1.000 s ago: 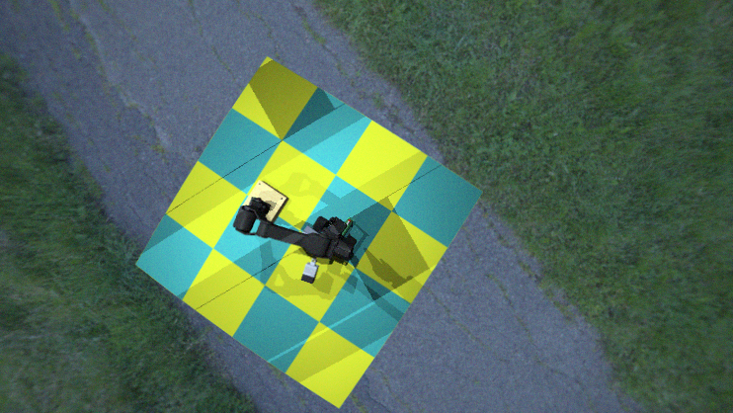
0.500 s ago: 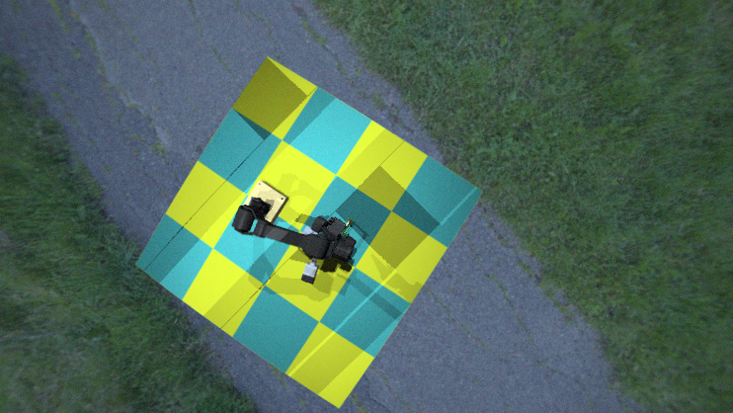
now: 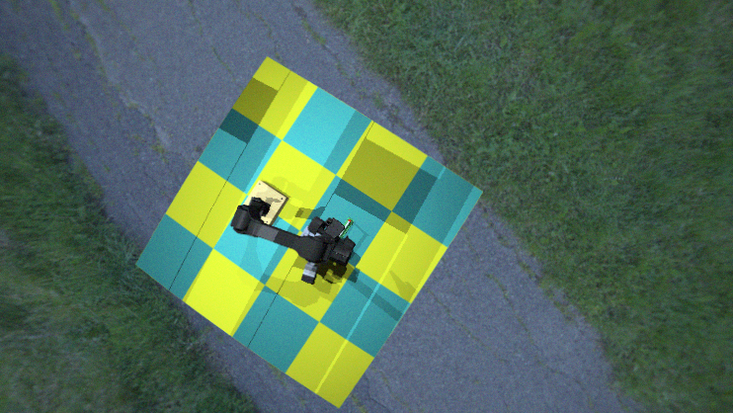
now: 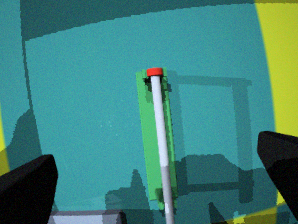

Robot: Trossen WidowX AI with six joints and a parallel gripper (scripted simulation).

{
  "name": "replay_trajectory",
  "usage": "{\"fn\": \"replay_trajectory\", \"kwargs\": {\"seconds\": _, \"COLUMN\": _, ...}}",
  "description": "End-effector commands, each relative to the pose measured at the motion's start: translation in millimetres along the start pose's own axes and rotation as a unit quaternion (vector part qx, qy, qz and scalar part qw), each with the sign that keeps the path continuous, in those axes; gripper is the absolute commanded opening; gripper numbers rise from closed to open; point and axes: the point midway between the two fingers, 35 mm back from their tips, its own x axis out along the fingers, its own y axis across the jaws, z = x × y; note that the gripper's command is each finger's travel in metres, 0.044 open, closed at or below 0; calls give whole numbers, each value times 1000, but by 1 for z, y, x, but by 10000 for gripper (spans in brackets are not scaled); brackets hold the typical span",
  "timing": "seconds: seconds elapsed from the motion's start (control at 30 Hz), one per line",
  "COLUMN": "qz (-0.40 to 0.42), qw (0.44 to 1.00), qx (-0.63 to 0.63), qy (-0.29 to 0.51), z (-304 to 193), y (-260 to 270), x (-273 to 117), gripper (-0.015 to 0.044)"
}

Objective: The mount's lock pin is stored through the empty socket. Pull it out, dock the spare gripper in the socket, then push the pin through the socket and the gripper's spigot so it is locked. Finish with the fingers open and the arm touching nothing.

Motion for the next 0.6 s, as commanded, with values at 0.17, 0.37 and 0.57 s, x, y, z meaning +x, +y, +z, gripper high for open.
{"fn": "replay_trajectory", "kwargs": {"seconds": 0.17, "qz": -27, "qw": 918, "qx": 395, "qy": 29, "z": -80, "y": -15, "x": -10, "gripper": 440}}
{"fn": "replay_trajectory", "kwargs": {"seconds": 0.37, "qz": -61, "qw": 753, "qx": 654, "qy": 43, "z": -136, "y": -19, "x": -21, "gripper": 440}}
{"fn": "replay_trajectory", "kwargs": {"seconds": 0.57, "qz": -86, "qw": 615, "qx": 783, "qy": 46, "z": -169, "y": -19, "x": -28, "gripper": 440}}
